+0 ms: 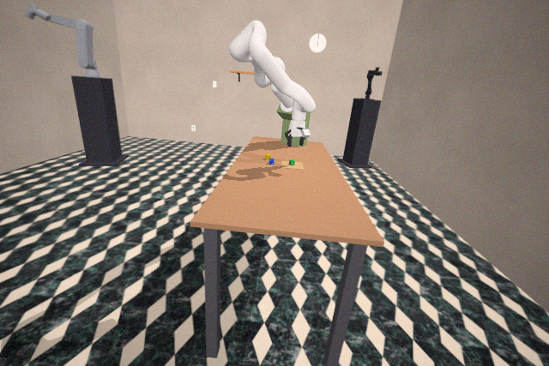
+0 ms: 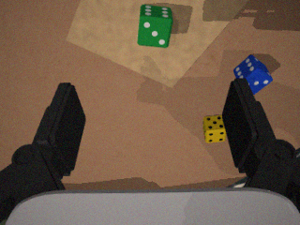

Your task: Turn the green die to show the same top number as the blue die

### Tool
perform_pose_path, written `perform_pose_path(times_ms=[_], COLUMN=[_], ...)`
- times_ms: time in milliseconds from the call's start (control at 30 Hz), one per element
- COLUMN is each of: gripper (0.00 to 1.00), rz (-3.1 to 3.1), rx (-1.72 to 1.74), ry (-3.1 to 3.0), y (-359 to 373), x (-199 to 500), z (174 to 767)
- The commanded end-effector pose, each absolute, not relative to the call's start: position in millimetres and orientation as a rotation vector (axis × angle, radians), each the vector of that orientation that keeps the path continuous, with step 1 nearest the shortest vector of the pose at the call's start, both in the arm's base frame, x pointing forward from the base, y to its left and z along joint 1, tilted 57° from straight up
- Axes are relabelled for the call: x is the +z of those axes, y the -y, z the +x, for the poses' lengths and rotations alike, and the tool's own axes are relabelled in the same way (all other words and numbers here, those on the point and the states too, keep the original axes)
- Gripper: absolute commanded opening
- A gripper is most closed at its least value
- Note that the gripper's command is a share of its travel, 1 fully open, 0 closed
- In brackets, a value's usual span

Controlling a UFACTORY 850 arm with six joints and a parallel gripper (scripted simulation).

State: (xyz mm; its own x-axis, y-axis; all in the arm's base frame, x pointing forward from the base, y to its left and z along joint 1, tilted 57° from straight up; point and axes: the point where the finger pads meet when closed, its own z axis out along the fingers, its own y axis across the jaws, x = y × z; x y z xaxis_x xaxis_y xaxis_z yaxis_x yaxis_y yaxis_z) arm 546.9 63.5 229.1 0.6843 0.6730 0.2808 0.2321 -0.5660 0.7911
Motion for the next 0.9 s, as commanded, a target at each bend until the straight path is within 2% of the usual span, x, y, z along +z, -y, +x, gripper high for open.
perform_pose_path(times_ms=[0, 867], gripper=[1.00, 1.00], rz=[2.134, 2.134], rx=[0.744, 0.744], ry=[-0.692, -0.691], y=[-65, -91], x=[230, 261], z=[546, 507])
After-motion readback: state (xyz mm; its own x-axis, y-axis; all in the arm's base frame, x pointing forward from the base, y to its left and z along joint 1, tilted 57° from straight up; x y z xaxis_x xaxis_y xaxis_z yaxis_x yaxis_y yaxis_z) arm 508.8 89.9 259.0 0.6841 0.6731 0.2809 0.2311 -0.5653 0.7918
